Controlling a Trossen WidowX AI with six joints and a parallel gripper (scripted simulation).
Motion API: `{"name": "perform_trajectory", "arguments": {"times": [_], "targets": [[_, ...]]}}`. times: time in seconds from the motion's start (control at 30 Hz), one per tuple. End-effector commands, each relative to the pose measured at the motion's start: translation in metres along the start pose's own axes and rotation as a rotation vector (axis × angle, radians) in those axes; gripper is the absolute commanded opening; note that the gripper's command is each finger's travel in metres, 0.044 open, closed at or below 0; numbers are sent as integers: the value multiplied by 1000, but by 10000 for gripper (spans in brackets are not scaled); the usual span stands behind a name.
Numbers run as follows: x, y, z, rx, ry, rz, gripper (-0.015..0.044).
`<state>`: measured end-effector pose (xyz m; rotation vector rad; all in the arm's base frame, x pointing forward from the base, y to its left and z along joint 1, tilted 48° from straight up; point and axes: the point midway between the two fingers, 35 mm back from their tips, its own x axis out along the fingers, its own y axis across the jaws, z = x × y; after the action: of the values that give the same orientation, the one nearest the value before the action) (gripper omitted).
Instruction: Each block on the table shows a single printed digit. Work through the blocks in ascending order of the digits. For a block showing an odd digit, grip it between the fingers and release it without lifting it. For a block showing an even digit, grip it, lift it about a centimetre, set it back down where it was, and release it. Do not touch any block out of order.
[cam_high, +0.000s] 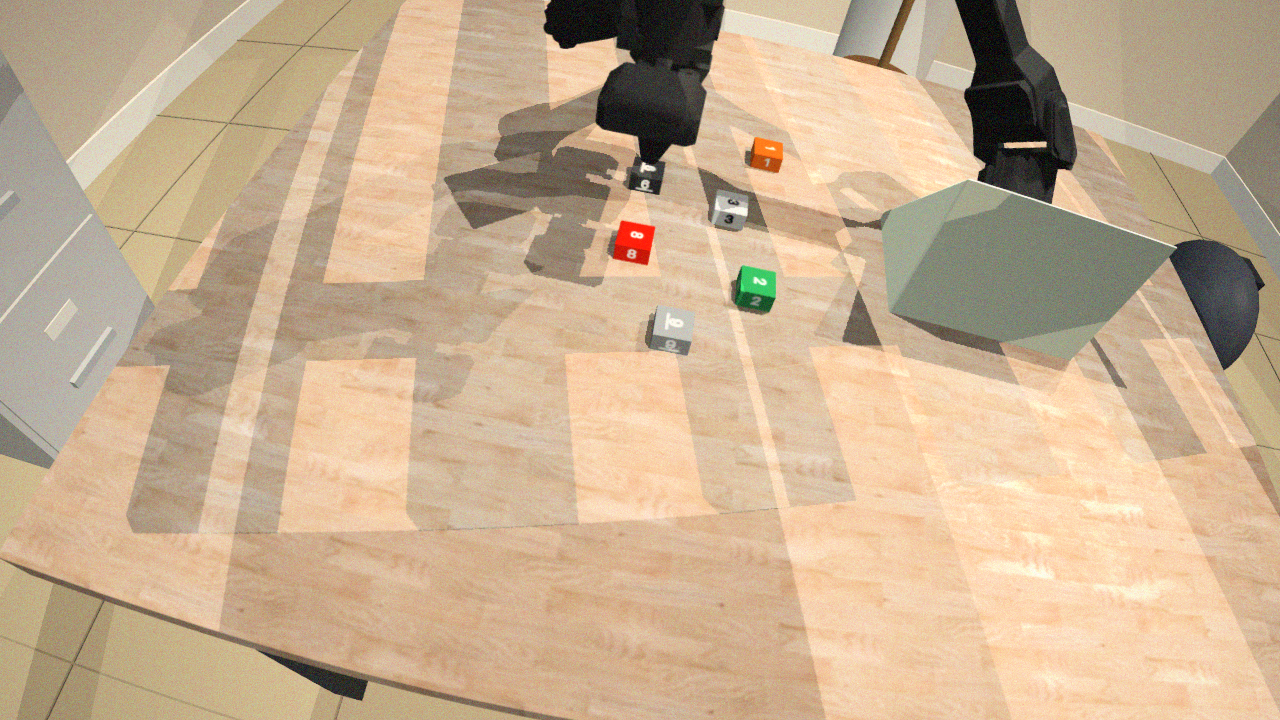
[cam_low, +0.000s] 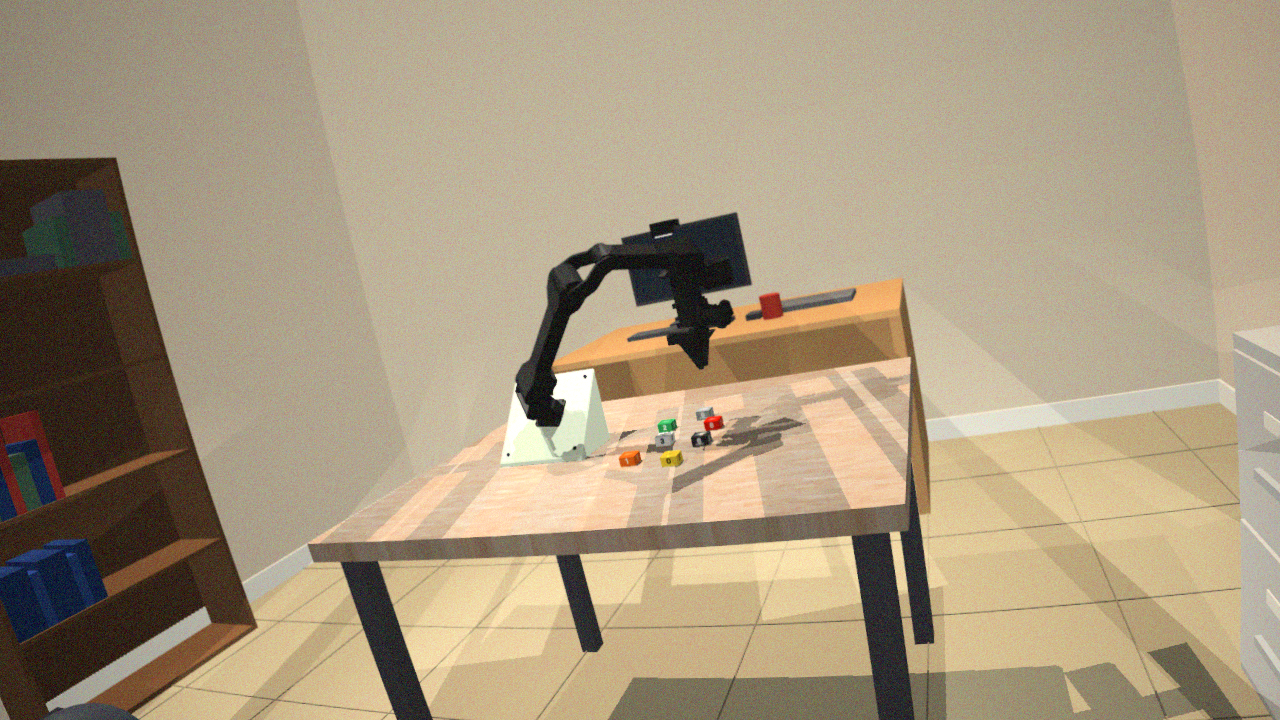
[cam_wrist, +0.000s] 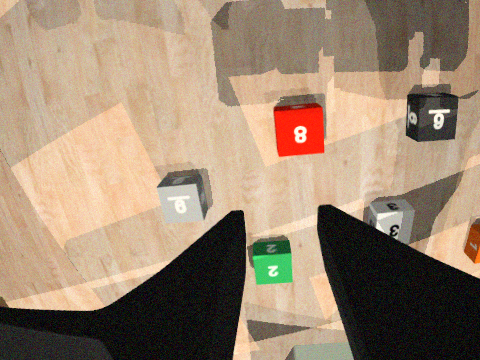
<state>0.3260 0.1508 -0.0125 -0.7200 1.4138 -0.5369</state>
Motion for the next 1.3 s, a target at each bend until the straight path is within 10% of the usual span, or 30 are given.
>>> {"name": "perform_trajectory", "arguments": {"times": [0.0,0.3,0.67,1.27], "targets": [[-1,53,-42,-36,1,-6,120],[0,63,-51,-36,2,-8,120],[81,62,-51,-35,1,-10,400],[103,61,-51,-40,3,-9,400]]}}
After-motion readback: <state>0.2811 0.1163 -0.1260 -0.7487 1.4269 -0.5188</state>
